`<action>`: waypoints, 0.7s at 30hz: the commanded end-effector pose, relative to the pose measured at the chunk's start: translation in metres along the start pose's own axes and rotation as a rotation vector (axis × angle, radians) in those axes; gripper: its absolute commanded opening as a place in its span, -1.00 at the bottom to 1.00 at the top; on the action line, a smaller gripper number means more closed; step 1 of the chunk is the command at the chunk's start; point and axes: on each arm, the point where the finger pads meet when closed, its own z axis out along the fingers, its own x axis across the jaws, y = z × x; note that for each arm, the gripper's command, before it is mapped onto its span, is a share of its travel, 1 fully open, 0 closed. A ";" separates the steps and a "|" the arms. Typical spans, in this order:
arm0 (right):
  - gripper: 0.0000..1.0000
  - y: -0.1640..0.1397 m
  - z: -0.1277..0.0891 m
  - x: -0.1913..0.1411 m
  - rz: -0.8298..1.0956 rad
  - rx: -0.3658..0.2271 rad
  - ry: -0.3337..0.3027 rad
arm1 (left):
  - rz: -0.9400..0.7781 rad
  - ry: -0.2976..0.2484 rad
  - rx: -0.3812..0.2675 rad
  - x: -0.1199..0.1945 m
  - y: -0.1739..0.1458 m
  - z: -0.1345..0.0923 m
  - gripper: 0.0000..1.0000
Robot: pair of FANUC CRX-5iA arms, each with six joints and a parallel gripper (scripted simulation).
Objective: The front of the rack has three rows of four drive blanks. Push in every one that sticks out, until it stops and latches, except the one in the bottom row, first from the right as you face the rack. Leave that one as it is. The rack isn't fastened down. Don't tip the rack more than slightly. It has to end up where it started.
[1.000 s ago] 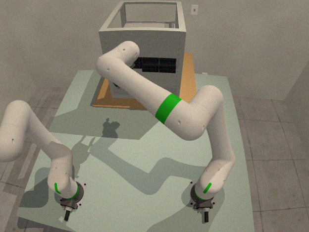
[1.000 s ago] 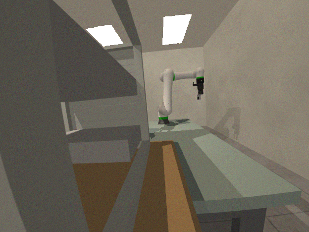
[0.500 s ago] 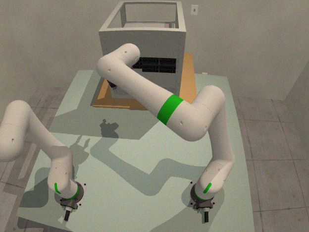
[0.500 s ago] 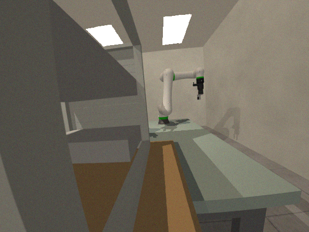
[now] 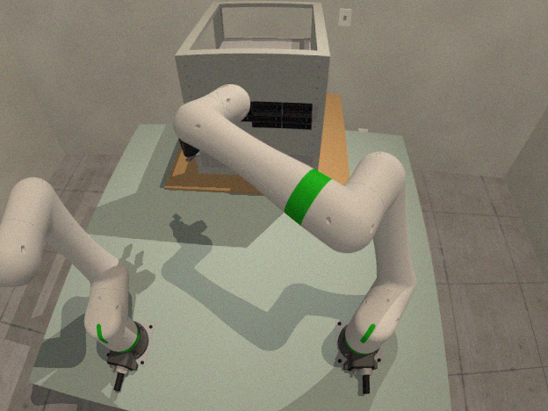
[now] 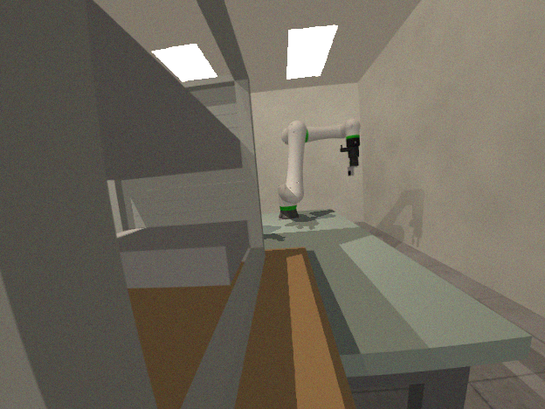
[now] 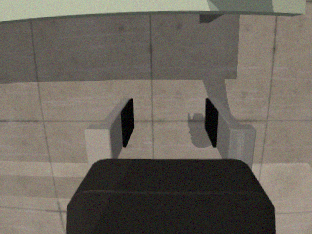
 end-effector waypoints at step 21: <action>1.00 0.079 0.000 -0.019 0.413 -0.294 -0.210 | 0.000 0.000 -0.002 0.000 0.000 -0.001 1.00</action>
